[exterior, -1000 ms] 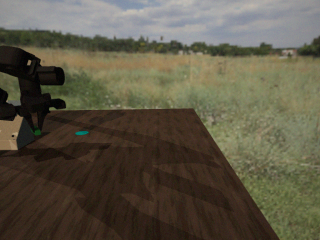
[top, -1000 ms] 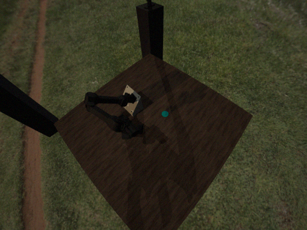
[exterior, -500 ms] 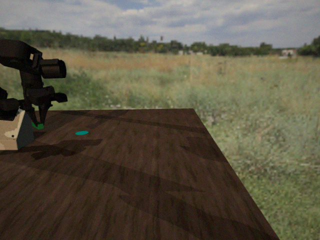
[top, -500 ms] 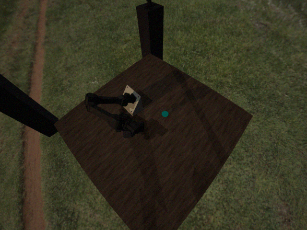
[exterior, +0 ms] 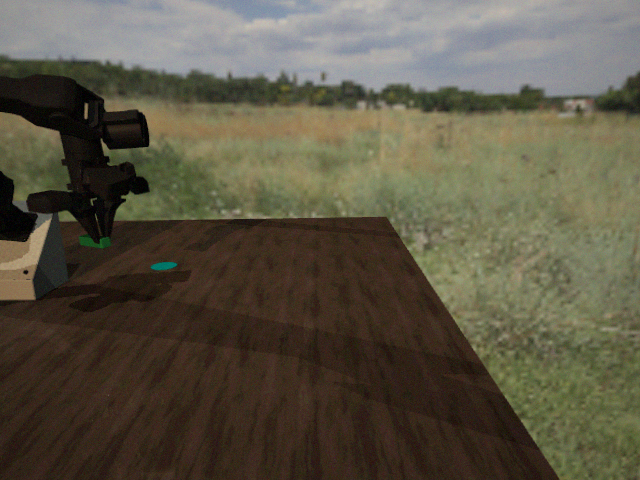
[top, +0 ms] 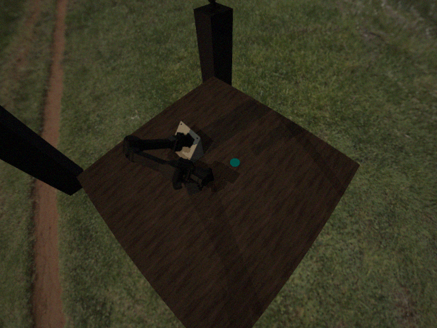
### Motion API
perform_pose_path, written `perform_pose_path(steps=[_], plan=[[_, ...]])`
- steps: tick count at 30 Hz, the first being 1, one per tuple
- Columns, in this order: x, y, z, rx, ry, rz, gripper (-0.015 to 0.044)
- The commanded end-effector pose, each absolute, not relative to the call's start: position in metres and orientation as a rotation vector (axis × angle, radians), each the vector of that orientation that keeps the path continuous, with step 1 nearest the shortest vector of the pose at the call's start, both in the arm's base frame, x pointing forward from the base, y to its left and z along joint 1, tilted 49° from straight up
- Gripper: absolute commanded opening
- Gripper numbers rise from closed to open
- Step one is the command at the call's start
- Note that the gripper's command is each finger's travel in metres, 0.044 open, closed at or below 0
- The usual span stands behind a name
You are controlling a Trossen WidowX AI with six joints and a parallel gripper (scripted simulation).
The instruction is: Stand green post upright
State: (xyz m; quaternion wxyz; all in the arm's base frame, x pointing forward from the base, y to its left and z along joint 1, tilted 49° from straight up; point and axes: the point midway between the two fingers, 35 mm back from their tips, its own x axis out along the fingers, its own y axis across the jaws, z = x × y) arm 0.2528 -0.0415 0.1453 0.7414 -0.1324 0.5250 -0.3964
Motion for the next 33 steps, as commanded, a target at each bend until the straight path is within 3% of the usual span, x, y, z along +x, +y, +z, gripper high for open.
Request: perform_pose_path(steps=[1, 33], plan=[[0.258, -0.032, 0.138, -0.336, 1.185, -0.823, 0.0023], [0.277, 0.031, 0.087, -0.717, 1.396, -0.487, 0.0023]])
